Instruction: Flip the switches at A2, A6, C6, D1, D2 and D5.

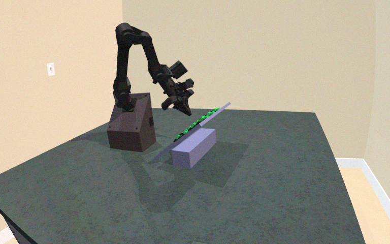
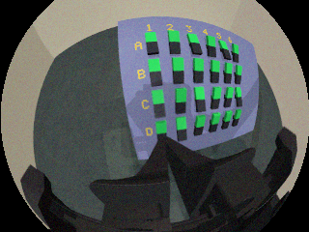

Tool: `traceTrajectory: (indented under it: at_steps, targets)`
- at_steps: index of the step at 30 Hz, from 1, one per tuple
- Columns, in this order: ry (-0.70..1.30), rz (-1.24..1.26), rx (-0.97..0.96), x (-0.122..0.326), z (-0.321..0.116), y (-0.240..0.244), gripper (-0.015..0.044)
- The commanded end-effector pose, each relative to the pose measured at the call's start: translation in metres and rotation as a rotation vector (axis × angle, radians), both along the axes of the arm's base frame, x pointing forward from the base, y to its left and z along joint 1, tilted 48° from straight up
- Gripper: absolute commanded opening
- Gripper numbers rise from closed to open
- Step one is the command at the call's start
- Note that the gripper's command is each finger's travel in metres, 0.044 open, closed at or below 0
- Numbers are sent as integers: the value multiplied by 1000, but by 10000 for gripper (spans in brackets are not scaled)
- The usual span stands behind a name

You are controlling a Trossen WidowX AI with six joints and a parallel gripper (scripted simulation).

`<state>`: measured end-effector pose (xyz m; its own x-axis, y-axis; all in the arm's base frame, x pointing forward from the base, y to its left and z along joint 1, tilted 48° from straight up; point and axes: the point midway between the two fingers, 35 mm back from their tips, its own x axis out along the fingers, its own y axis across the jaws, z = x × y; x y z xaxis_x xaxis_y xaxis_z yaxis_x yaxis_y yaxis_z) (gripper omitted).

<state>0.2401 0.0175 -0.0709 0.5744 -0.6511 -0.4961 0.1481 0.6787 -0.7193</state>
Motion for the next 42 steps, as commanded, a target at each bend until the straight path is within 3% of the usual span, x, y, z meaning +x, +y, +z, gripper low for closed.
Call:
traceTrajectory:
  at_steps: [1,42]
  targets:
    - [16,-7,-10,4,-6,-12,0]
    - [16,-7,-12,18,-17,-28,0]
